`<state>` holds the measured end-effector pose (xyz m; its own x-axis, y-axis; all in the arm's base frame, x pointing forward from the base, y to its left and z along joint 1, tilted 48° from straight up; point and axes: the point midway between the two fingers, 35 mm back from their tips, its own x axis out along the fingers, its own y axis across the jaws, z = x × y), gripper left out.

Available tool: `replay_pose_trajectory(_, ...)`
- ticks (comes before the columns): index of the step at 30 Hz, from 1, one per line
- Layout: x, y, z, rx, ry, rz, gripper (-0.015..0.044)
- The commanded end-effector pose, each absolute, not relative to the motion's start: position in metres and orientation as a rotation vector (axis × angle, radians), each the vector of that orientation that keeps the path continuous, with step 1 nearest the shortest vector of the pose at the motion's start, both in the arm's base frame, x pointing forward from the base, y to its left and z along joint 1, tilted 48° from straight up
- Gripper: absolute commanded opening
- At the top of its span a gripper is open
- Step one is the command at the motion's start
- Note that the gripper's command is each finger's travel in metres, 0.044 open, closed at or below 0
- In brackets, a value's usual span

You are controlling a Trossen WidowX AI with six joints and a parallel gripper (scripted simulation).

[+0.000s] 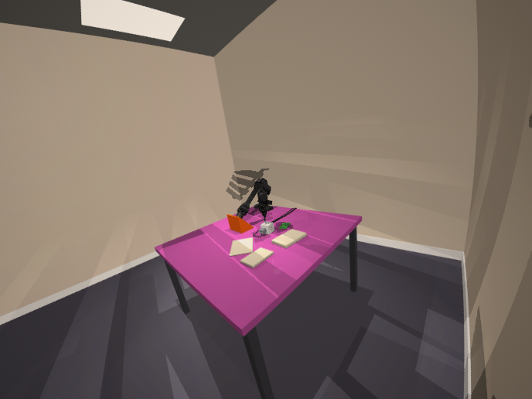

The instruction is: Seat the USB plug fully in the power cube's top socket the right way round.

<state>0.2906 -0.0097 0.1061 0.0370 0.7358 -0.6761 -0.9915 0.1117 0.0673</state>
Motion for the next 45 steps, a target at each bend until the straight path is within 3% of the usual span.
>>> replay_pose_trajectory(1, 0.2906, -0.0096, 0.1058, -0.574, 0.582, 1.449, 0.0)
replay_pose_trajectory(45, 0.2907, -0.0064, 0.1056, -0.668, 0.469, 1.503, 0.0)
